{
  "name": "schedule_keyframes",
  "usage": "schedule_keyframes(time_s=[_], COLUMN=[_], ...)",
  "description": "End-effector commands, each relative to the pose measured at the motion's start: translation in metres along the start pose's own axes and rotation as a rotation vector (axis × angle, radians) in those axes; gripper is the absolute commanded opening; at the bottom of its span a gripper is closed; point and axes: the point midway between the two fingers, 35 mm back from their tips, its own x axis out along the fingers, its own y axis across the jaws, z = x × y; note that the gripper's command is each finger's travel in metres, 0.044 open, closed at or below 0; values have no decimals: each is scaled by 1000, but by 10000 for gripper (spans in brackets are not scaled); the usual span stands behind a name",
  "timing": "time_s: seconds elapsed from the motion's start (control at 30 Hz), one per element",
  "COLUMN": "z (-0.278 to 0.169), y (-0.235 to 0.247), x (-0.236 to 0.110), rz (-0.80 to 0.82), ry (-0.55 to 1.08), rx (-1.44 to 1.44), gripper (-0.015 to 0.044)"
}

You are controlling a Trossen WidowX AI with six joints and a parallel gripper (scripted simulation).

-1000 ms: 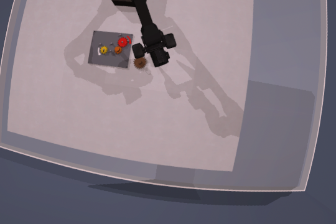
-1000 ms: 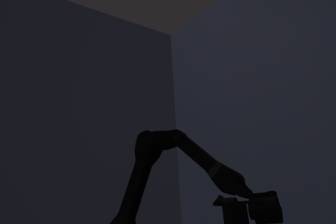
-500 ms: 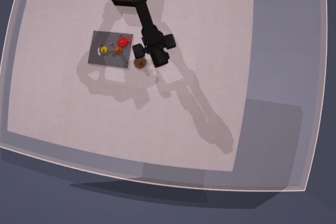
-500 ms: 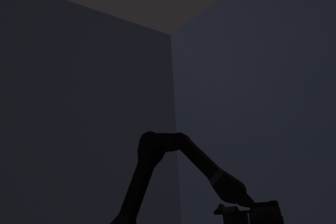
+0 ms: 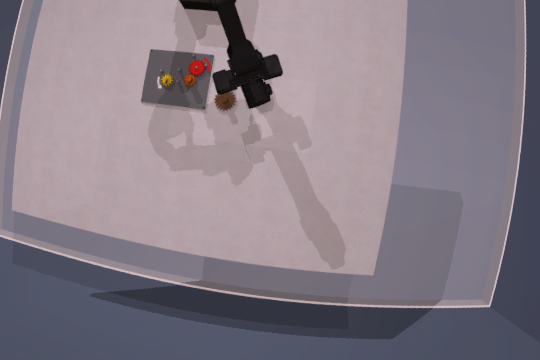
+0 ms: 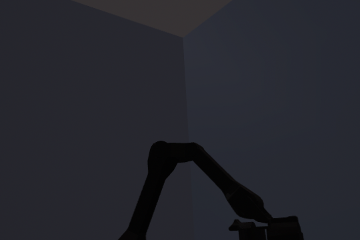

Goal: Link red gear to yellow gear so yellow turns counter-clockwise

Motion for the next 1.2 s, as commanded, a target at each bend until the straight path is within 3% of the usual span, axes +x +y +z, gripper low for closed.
schedule_keyframes(time_s=[0.0,0.17,0.5,1.17], z=[-2,-2,-2,8], y=[-1,-1,-1,1], x=[2,2,2,-50], rz=[-4,-4,-4,-4], ry=[6,6,6,5], rx=[6,6,6,6], gripper=[204,72,0,0])
